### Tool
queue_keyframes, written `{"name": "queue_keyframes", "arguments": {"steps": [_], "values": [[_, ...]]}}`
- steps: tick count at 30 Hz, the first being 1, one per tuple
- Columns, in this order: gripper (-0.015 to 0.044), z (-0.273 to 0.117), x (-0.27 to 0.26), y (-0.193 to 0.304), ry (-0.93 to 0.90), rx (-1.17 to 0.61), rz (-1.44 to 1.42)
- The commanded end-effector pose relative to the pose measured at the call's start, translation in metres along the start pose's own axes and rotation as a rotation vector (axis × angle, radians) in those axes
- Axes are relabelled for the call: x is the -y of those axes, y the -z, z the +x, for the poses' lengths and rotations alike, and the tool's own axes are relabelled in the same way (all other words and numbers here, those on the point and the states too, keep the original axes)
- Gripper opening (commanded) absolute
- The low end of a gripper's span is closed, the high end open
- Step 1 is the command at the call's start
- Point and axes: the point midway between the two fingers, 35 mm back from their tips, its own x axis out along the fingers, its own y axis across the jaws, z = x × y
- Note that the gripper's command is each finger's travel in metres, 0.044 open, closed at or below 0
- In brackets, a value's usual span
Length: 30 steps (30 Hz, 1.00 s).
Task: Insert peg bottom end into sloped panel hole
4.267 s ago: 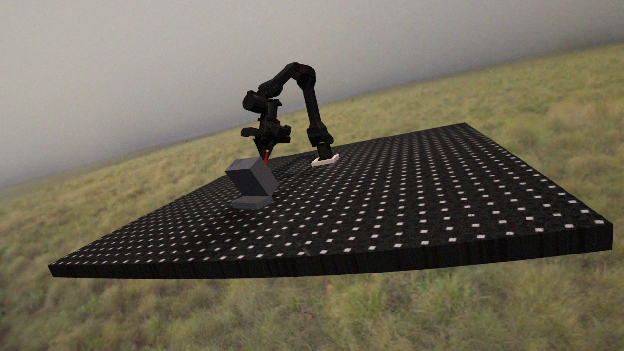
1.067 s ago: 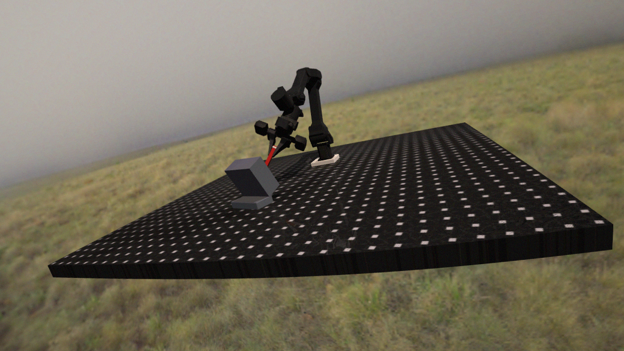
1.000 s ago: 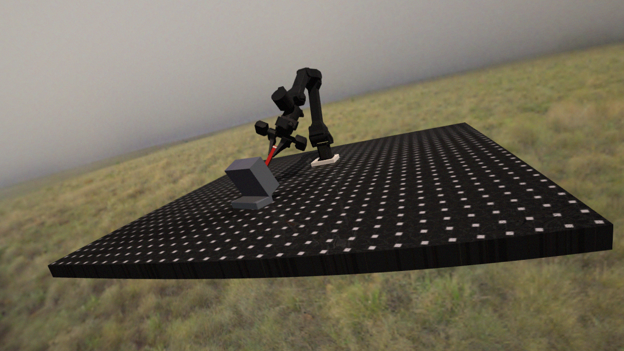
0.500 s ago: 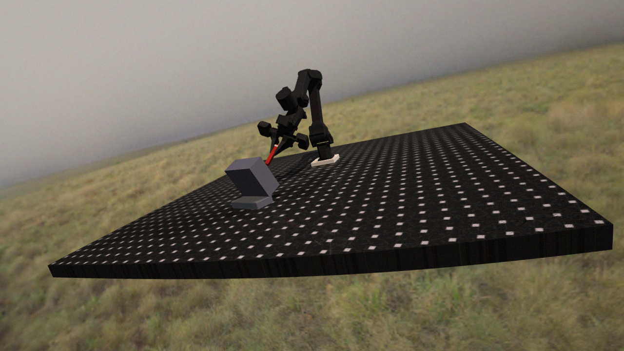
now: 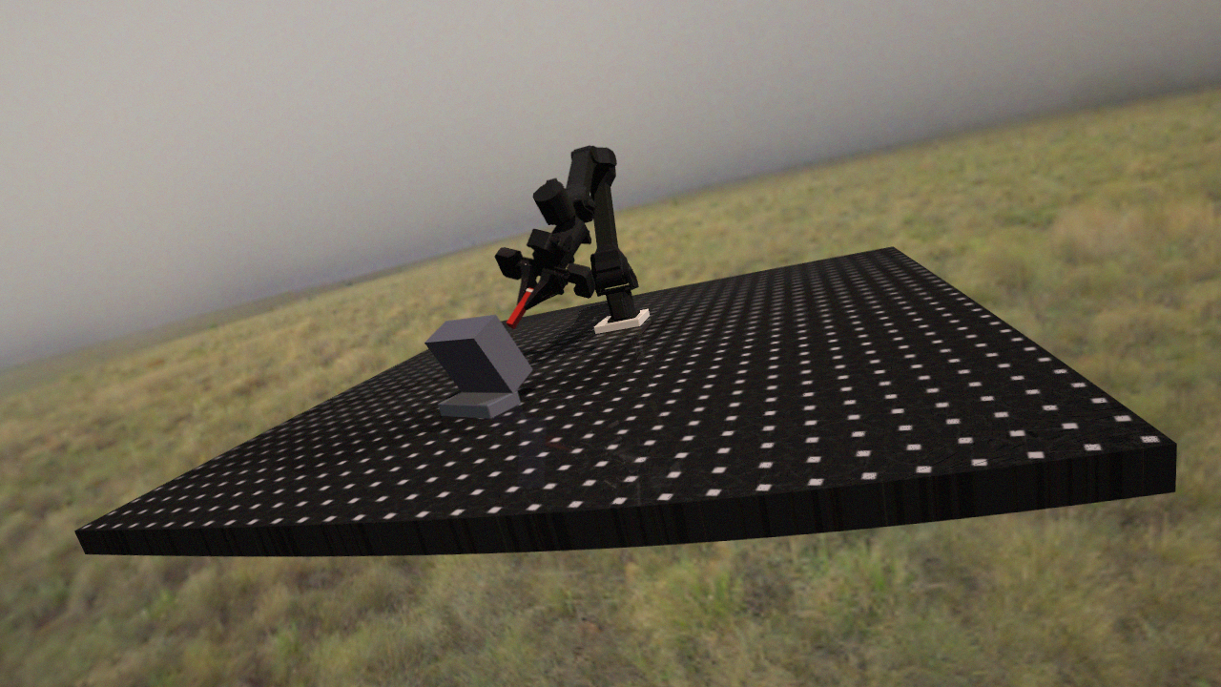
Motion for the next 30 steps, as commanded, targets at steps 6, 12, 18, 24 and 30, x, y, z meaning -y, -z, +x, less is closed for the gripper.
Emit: {"name": "queue_keyframes", "arguments": {"steps": [6,12,18,24,30], "values": [[0.0000,-0.005,-0.003,0.000,0.008,0.043,0.096],[0.0000,-0.004,-0.004,-0.001,0.009,0.057,0.129],[0.0000,0.001,-0.004,-0.004,0.009,0.074,0.169],[0.0000,0.007,-0.005,-0.006,0.009,0.092,0.212],[0.0000,0.012,-0.006,-0.008,0.008,0.110,0.255]]}}
